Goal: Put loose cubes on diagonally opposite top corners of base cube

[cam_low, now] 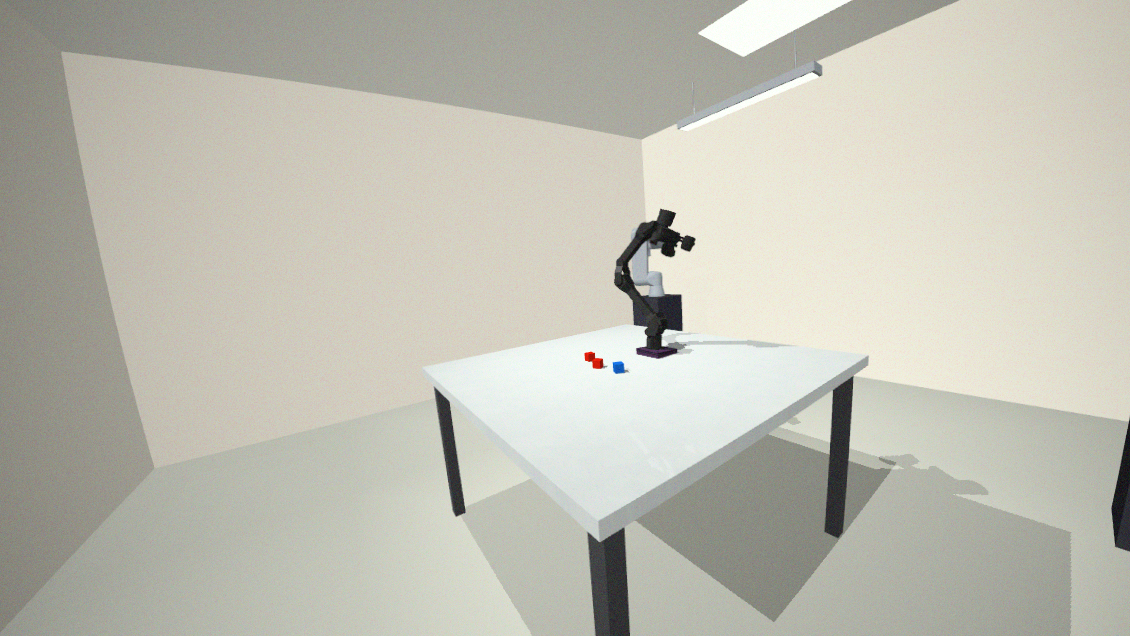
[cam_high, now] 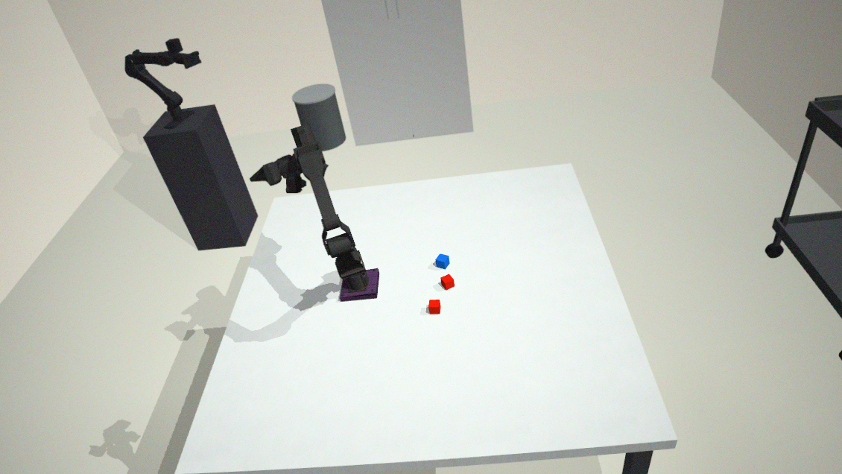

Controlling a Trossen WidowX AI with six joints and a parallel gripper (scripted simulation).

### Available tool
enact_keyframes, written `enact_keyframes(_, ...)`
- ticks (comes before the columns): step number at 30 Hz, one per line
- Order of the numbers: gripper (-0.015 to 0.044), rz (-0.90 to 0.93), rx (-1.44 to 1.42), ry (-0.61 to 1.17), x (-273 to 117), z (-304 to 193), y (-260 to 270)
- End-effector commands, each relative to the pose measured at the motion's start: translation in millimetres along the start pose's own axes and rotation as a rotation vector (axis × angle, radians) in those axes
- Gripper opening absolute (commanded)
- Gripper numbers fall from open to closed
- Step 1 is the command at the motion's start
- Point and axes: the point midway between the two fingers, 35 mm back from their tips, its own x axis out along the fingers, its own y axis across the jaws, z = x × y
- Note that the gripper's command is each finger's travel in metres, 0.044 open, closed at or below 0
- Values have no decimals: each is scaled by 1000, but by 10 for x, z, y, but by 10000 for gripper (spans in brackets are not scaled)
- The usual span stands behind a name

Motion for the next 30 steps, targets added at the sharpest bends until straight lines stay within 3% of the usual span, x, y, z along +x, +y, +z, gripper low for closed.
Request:
enact_keyframes(1,374,5,-1,2,-1,-3,9)
enact_keyframes(5,269,115,-18,32,-26,-59,204)
enact_keyframes(17,265,439,-83,15,-214,-145,1112)
enact_keyframes(30,265,763,-119,-80,-742,-53,1970)
